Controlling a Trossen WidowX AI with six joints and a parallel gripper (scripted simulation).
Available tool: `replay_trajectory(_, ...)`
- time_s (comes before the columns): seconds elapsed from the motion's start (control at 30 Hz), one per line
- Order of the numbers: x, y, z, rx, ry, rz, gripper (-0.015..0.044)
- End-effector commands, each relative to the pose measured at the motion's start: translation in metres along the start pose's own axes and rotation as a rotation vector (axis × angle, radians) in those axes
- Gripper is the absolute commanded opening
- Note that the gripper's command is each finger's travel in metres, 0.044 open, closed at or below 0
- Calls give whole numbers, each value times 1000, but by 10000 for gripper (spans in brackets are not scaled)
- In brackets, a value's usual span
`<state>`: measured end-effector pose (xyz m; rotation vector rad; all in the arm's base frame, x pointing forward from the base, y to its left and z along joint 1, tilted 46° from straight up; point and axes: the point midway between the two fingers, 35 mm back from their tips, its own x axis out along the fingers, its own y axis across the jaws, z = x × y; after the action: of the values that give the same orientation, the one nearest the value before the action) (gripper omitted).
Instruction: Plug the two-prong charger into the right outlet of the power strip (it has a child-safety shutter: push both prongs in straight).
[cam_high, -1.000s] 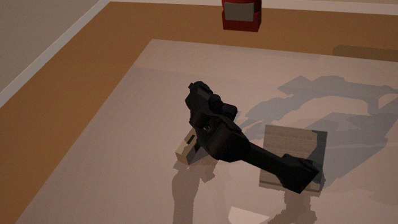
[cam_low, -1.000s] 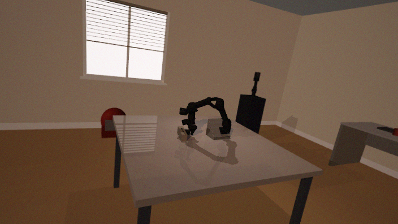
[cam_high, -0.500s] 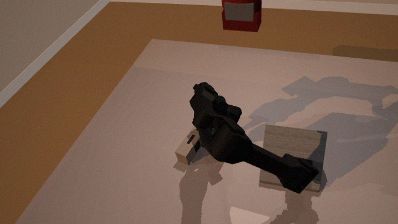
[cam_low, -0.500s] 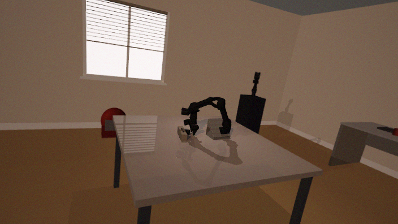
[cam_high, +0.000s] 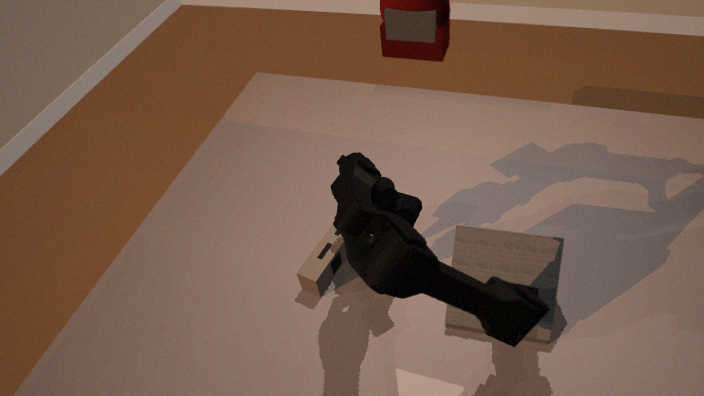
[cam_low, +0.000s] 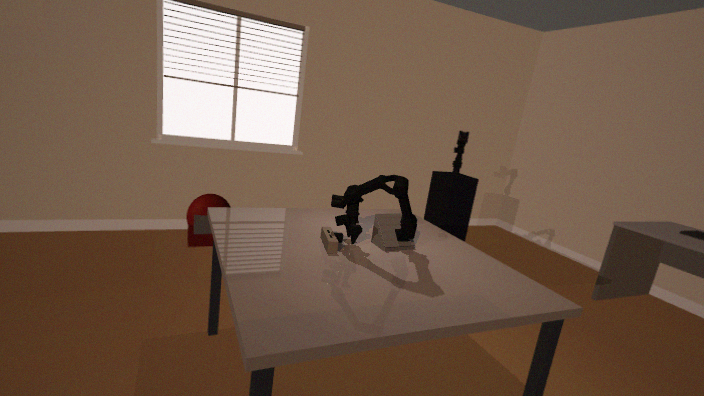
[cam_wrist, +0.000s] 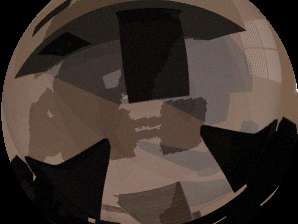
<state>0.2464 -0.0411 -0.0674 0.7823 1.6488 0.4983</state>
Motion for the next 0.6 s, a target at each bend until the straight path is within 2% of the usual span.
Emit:
replay_trajectory(0.0, -6, 0, 3, 1, -52, -1, 440)
replay_trajectory(0.2, -65, -1, 15, -2, -500, -6, 440)
replay_trajectory(0.27, -79, 0, 15, -8, -595, -8, 440)
replay_trajectory(0.57, -80, 0, 15, -9, -607, -8, 440)
